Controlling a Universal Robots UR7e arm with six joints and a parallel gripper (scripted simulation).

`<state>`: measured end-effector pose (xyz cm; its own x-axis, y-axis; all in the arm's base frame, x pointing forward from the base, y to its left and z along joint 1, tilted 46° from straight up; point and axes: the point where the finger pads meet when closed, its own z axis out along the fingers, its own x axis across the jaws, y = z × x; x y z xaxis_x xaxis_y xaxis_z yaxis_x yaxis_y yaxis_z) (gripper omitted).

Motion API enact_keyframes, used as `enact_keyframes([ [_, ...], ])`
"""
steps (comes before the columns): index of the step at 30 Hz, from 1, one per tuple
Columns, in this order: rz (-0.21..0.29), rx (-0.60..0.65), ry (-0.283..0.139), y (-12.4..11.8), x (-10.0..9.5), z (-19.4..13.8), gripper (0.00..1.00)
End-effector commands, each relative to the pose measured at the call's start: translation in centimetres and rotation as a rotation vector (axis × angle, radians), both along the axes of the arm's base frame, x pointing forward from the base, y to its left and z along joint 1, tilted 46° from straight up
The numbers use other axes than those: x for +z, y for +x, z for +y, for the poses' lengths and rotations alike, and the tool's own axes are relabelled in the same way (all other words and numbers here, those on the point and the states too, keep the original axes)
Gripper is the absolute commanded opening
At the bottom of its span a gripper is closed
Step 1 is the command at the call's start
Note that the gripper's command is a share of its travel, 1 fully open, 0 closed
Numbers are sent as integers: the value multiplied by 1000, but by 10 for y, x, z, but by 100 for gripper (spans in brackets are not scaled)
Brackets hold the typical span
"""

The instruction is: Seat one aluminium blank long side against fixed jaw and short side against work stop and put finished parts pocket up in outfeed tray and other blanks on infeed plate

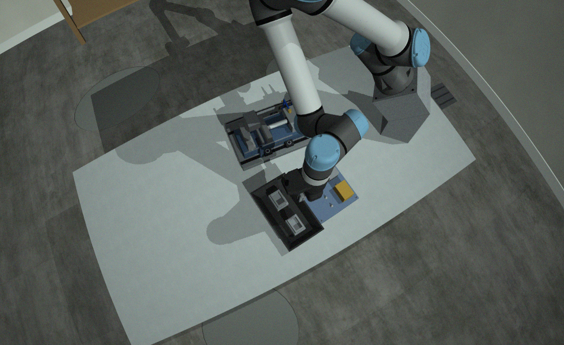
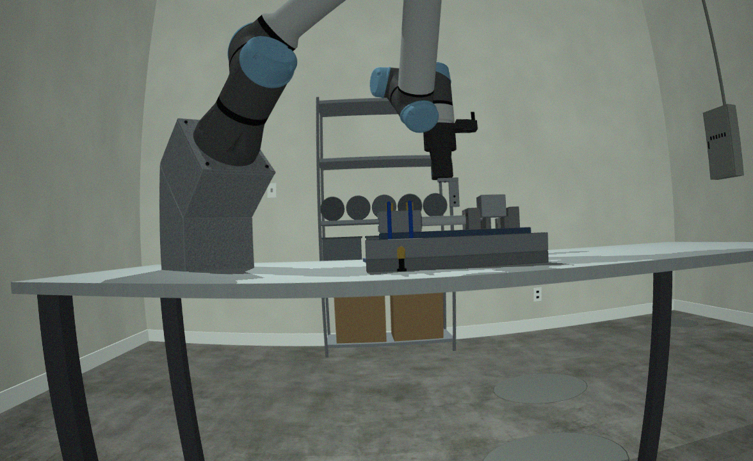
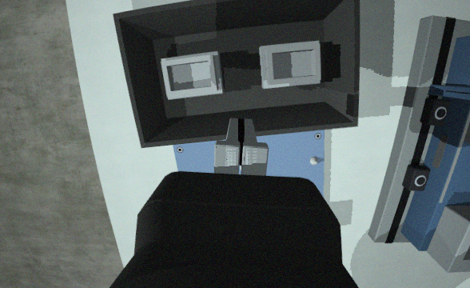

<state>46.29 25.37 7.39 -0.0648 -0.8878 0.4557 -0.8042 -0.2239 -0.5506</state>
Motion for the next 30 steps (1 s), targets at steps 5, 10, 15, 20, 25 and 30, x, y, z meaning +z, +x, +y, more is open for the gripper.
enact_keyframes([
  [5,-1,1,1,-2,3,2,0],
  [10,-1,1,1,-7,9,5,0],
  [15,-1,1,1,-11,14,8,0],
  [20,-1,1,1,-19,23,13,0],
  [25,-1,1,1,-27,32,18,0],
  [30,-1,1,1,-32,38,22,0],
])
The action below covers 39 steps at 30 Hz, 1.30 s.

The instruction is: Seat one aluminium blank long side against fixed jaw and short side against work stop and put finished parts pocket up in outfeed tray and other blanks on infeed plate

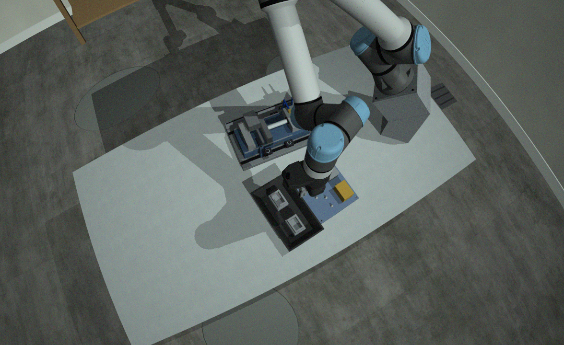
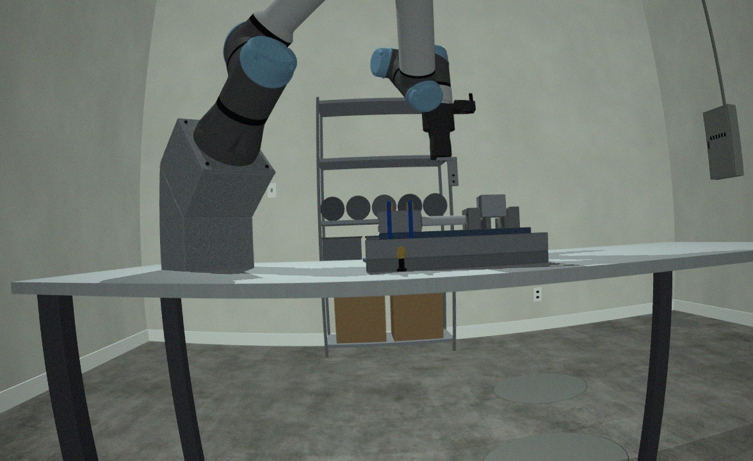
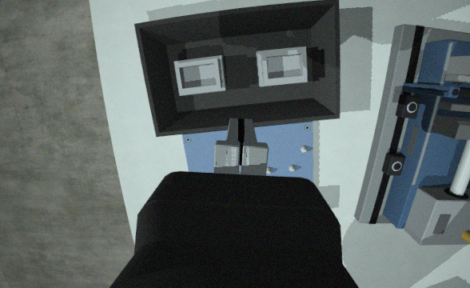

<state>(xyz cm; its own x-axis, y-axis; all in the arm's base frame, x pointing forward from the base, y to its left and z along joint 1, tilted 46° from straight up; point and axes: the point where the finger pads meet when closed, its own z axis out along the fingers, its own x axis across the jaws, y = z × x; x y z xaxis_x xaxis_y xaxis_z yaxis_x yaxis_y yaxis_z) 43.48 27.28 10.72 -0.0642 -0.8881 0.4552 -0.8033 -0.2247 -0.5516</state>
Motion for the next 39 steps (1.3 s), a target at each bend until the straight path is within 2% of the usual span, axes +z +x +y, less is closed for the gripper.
enact_keyframes([
  [1,0,-1,0,-4,5,3,0],
  [24,5,-3,3,-8,17,0,0],
  [28,16,-8,9,-3,26,-17,0],
  [33,33,-16,21,3,47,-55,0],
  [35,33,-16,21,3,47,-55,0],
  [39,44,-20,33,6,67,-94,0],
])
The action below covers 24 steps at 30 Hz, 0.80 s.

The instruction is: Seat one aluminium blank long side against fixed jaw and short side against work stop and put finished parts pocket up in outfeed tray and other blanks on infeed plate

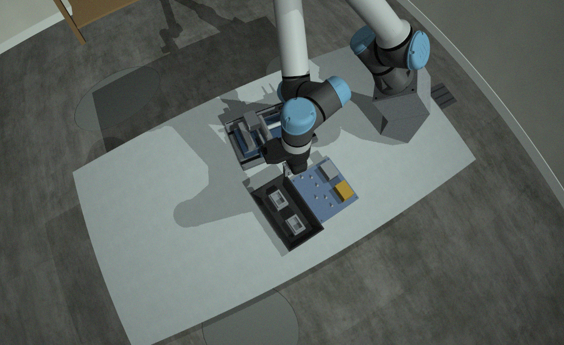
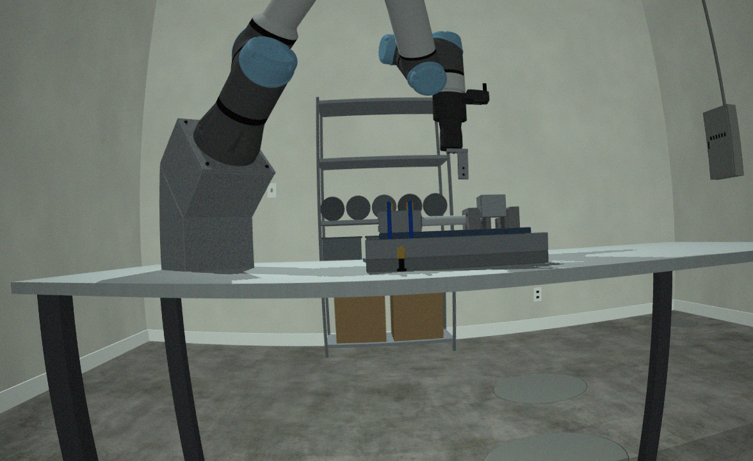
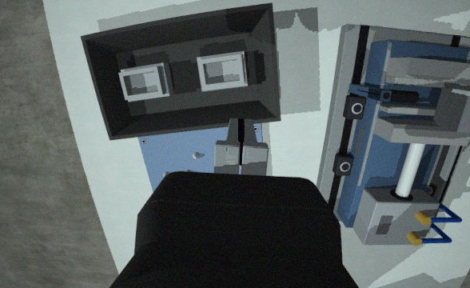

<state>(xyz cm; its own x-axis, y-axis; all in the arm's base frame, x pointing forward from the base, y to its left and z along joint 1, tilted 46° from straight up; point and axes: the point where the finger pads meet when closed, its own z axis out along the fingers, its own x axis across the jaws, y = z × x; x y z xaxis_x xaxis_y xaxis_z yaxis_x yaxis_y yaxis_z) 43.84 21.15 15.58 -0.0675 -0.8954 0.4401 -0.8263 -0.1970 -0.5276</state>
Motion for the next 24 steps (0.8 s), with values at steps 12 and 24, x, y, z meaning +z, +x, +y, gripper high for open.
enact_keyframes([
  [12,-3,8,17,-16,70,-141,0],
  [24,-34,19,-16,-39,92,-190,0],
])
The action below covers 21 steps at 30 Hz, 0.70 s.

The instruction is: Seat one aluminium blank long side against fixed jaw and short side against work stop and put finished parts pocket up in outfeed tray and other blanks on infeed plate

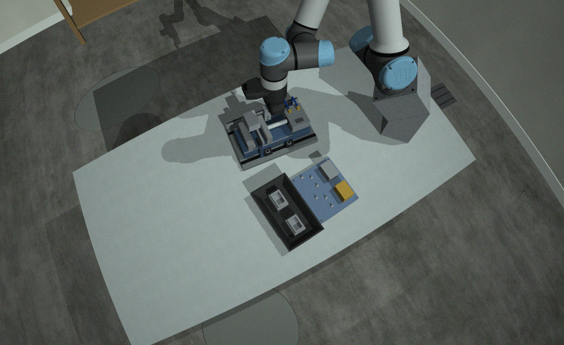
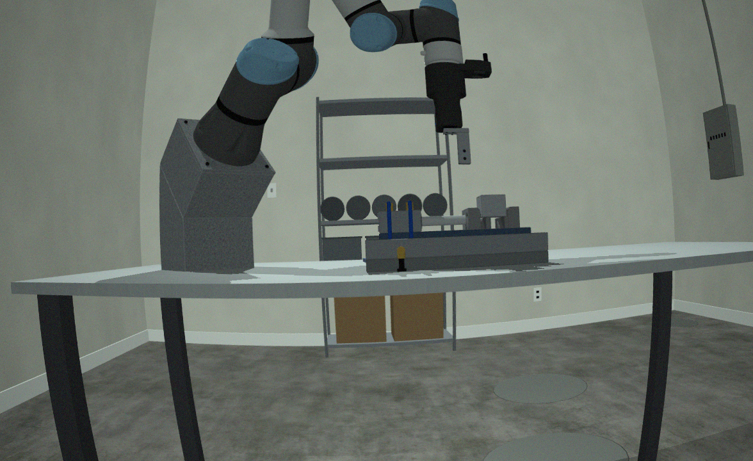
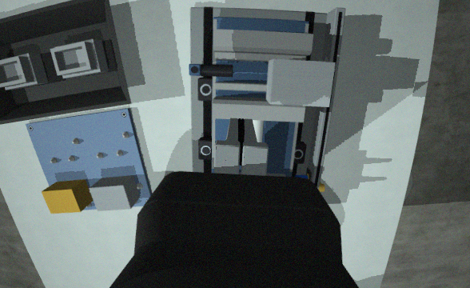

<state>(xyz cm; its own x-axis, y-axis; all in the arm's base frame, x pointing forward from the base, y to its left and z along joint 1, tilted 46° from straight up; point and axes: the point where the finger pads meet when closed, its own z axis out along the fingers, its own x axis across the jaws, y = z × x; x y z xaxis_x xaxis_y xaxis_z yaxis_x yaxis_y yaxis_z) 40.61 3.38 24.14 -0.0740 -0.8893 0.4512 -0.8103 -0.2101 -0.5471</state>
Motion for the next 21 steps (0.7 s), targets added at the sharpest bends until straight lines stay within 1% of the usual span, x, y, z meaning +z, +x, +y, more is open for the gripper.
enact_keyframes([
  [1,-8,13,-3,-8,7,-14,0],
  [21,-10,14,-6,-9,8,-17,0],
])
